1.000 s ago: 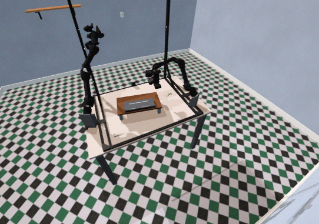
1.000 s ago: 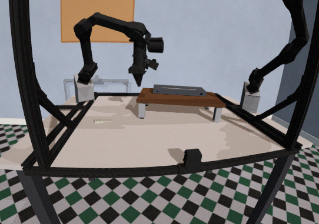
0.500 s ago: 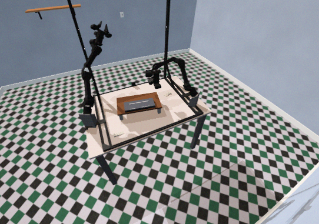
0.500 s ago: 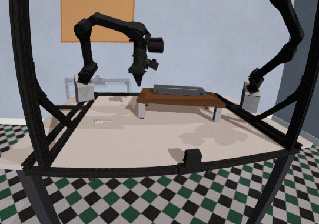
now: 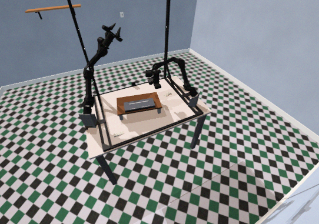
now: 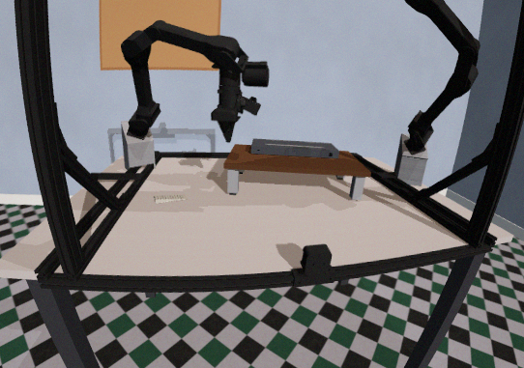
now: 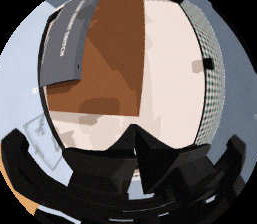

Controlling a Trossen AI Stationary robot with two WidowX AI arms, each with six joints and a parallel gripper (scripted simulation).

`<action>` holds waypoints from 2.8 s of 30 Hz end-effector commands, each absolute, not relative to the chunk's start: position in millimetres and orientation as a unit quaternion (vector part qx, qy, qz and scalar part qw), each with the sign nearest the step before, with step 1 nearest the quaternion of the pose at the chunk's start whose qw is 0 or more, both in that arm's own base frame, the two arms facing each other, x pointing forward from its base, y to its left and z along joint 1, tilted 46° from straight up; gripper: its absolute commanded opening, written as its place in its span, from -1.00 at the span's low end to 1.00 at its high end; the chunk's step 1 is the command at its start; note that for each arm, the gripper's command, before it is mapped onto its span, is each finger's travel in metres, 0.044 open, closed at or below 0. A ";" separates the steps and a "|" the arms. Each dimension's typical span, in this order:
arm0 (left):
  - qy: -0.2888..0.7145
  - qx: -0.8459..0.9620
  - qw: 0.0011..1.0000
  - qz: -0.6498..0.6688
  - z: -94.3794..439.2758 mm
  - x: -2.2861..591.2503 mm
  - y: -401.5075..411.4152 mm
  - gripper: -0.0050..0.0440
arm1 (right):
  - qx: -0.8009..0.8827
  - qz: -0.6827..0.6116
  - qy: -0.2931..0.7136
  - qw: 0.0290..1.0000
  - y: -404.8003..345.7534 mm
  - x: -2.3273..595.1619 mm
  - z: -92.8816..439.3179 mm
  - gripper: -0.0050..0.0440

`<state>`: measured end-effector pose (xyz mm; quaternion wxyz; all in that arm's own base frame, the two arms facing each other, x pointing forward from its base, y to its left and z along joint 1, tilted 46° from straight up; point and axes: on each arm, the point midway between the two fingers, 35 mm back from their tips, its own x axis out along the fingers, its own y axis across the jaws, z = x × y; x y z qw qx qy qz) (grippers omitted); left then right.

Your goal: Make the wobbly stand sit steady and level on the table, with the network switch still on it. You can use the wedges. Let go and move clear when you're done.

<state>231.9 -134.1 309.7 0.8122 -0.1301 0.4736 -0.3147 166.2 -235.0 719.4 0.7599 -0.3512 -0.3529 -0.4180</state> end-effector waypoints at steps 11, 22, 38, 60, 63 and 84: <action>0.474 -0.130 0.812 -0.315 309.7 231.9 -134.1 -0.80 | -0.319 -0.420 -0.190 0.828 -332.8 232.6 623.6 0.19; 0.474 -0.130 0.812 -0.315 309.7 231.9 -134.1 -0.80 | -0.274 -0.380 -0.007 0.884 -408.2 290.1 484.2 0.19; 0.474 -0.130 0.812 -0.315 309.7 231.9 -134.1 -0.80 | -0.201 -0.293 0.180 0.917 -439.8 321.8 312.2 0.19; 0.474 -0.130 0.812 -0.315 309.7 231.9 -134.1 -0.80 | -0.108 -0.172 0.334 0.921 -417.9 321.9 147.2 0.19; 0.474 -0.130 0.812 -0.315 309.7 231.9 -134.1 -0.80 | -0.080 -0.142 0.365 0.917 -405.3 316.6 111.4 0.19; 0.474 -0.130 0.812 -0.315 309.7 231.9 -134.1 -0.80 | 0.085 0.061 0.492 0.864 -290.6 267.2 -53.4 0.19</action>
